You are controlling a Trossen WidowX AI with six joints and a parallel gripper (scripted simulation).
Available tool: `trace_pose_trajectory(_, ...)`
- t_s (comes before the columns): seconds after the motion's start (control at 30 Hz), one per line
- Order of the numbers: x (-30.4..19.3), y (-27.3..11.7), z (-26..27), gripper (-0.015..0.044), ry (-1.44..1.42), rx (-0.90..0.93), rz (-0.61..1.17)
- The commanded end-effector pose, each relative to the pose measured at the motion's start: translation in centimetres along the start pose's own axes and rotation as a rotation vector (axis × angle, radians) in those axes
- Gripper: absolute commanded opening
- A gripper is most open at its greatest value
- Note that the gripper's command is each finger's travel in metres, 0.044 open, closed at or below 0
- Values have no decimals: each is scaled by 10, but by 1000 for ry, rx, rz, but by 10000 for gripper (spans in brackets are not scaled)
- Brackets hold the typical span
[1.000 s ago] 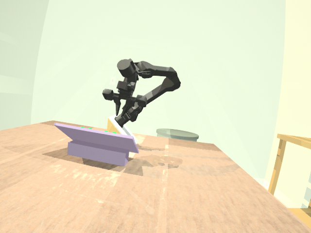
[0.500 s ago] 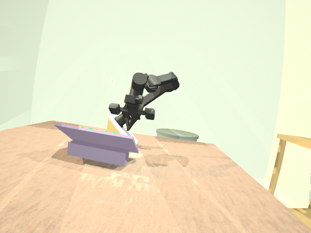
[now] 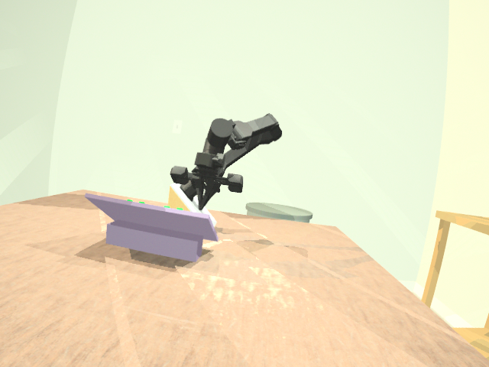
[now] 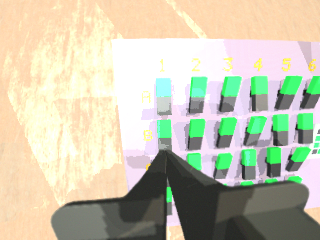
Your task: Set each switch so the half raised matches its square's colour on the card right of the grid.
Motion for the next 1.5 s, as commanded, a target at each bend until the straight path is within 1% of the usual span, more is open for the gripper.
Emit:
trace_pose_trajectory(0.0, -4, 7, -3, 0, 12, -6, 11)
trace_pose_trajectory(0.43, -4, 21, -3, 0, 11, -6, 11)
trace_pose_trajectory(1.47, -4, 22, -3, 0, 11, -6, 11)
Point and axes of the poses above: the point midway between the two fingers, 35 mm back from their tips, its own y axis out along the fingers, its own z axis across the jaws, x = y × z, the point moved 5 cm from there along -y, back along the fingers, and after that the axes turned 10 degrees about y, right-handed, at the moved point
